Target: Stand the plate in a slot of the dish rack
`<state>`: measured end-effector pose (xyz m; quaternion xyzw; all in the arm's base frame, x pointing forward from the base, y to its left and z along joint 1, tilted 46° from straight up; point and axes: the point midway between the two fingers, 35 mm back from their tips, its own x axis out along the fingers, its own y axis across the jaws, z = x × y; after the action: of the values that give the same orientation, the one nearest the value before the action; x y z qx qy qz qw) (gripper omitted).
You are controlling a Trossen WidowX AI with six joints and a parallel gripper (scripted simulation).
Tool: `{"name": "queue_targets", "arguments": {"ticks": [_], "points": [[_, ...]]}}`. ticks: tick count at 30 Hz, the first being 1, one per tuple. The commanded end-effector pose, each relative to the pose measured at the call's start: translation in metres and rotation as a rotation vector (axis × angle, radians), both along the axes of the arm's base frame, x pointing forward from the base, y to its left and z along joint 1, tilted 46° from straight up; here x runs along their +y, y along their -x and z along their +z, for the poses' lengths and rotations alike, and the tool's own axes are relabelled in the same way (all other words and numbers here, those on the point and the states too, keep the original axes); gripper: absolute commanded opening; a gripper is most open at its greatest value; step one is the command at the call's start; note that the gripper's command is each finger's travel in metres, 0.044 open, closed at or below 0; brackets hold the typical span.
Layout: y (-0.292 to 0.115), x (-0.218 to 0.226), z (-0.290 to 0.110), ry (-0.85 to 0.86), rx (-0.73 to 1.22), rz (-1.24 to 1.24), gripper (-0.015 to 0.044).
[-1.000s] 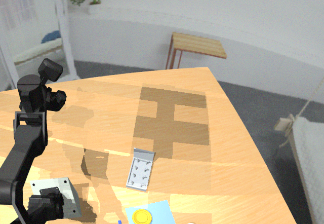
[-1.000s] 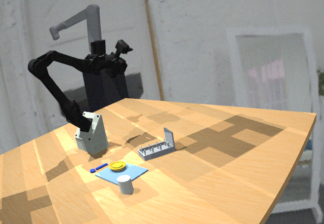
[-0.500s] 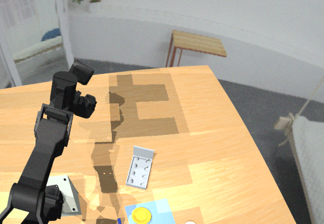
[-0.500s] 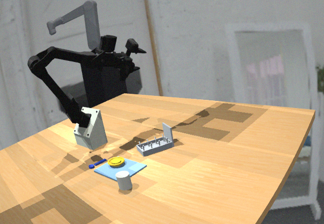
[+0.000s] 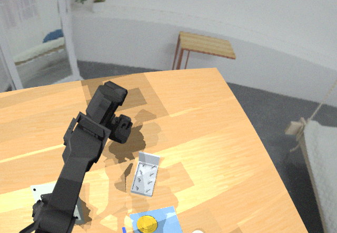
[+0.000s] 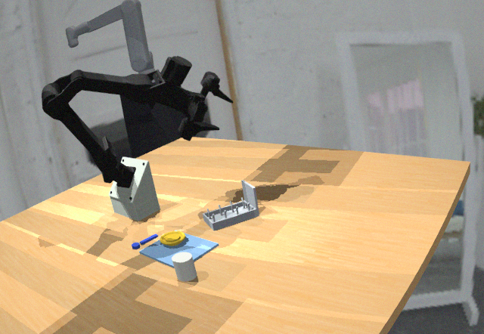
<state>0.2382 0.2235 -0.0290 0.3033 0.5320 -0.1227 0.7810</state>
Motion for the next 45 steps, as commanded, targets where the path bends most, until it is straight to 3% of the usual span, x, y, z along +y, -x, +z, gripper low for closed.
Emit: {"name": "queue_targets", "arguments": {"ticks": [1, 14, 29, 40, 45], "points": [[-0.018, -0.026, 0.005, 0.114, -0.019, 0.013, 0.0400], [-0.048, -0.126, 0.022, 0.499, 0.060, 0.078, 0.0400], [-0.047, -0.224, 0.050, 0.811, 0.289, 0.191, 0.0400], [-0.033, -0.297, 0.083, 0.987, 0.567, 0.336, 0.0400], [-0.030, -0.306, 0.088, 1.003, 0.608, 0.358, 0.0400]]}}
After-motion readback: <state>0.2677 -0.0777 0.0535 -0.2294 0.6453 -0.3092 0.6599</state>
